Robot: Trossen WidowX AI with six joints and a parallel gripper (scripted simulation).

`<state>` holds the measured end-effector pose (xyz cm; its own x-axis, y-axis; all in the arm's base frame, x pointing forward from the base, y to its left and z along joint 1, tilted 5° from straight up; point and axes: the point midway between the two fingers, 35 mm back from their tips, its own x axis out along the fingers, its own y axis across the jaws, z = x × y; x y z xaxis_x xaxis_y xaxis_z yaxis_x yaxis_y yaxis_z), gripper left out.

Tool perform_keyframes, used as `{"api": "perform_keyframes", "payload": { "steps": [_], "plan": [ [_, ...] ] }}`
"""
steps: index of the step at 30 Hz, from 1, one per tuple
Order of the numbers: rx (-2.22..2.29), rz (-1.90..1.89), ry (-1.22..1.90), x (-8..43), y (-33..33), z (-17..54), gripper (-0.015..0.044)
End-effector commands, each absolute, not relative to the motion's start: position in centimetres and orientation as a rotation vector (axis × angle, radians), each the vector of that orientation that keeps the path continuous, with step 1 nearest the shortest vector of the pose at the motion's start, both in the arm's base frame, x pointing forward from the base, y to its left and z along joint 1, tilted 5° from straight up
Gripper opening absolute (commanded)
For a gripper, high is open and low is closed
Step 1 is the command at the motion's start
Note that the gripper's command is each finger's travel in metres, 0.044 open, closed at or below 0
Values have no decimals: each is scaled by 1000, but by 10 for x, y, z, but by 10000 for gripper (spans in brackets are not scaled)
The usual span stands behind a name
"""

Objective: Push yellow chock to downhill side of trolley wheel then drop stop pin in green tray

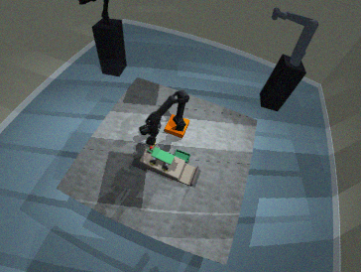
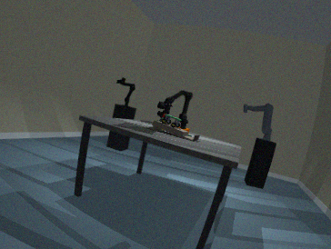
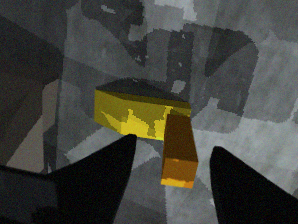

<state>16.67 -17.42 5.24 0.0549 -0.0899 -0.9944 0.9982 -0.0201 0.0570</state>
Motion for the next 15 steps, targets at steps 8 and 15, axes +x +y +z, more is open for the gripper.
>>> {"api": "perform_keyframes", "payload": {
  "steps": [8, 15],
  "plan": [
    [1181, -1226, 1100, 166, -175, 34, 190],
    [1186, -1226, 1096, 167, -175, 35, 111]
  ]
}}
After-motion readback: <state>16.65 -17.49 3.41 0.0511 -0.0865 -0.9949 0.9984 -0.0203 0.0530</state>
